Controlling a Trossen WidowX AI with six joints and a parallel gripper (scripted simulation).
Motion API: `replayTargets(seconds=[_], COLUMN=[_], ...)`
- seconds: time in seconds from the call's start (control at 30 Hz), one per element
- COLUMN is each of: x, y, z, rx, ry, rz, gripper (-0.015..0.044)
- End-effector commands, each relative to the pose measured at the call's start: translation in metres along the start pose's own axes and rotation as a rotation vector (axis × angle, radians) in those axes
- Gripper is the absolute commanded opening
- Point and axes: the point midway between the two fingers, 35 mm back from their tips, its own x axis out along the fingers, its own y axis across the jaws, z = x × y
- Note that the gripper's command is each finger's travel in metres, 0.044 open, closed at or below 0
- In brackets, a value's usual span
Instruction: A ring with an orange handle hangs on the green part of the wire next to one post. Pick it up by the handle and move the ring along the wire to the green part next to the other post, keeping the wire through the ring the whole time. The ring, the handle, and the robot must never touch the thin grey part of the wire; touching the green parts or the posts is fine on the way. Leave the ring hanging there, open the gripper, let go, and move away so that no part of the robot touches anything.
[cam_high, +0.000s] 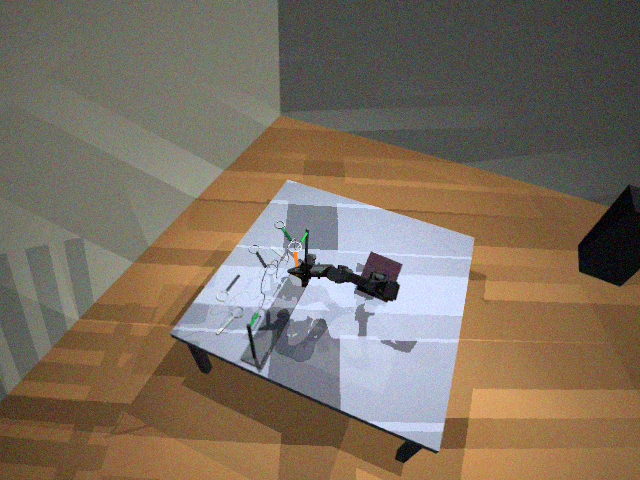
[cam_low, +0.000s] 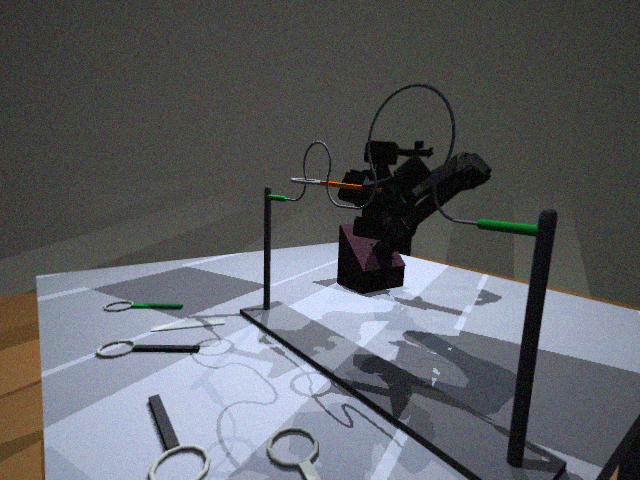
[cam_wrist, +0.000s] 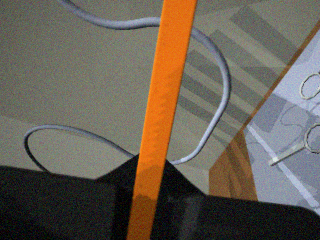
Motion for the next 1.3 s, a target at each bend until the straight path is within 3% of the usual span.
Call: replayTargets(seconds=[0.0,1.27], x=[-0.003,-0.031], y=[-0.017,-0.120], z=[0.002,0.048], rx=[-0.076,-0.737], ry=[0.007,0.014], rz=[-0.049,-0.374], gripper=[-0.0150,-0.0150])
